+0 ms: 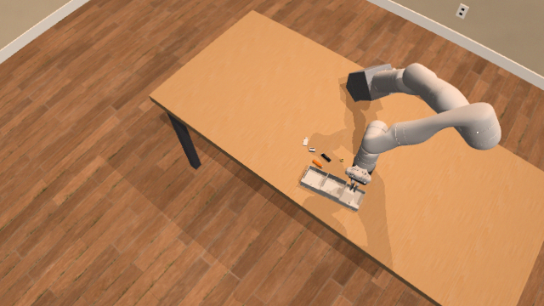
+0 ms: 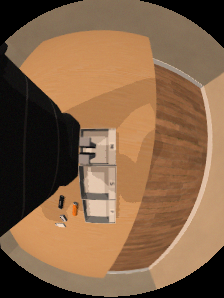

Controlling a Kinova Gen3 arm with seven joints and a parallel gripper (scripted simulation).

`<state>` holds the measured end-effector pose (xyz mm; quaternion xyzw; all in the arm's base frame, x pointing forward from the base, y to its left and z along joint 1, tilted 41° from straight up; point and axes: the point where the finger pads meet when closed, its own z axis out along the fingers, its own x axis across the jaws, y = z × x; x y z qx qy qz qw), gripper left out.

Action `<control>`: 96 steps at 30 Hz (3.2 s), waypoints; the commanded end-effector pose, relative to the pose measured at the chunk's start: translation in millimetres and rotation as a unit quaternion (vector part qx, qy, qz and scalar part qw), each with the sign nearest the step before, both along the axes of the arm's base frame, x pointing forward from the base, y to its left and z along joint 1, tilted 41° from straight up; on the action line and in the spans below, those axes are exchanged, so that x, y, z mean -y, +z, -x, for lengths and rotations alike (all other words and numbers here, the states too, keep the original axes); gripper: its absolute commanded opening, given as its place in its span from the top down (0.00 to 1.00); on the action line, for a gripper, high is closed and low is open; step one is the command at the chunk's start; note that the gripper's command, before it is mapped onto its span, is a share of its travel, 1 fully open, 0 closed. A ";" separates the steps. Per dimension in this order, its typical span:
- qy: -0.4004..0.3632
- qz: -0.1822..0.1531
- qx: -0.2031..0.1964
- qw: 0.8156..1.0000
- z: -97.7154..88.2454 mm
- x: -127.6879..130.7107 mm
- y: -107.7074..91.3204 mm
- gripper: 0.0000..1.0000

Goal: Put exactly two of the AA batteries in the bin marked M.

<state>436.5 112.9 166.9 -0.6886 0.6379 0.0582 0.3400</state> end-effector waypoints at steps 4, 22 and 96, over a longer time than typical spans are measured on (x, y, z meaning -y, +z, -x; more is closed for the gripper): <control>0.000 -0.005 0.004 1.000 0.5 1.0 10.5 0.69; -0.003 -0.003 0.003 1.000 42.7 67.5 98.5 0.69; 0.112 0.051 0.086 0.989 76.1 22.9 -43.3 0.40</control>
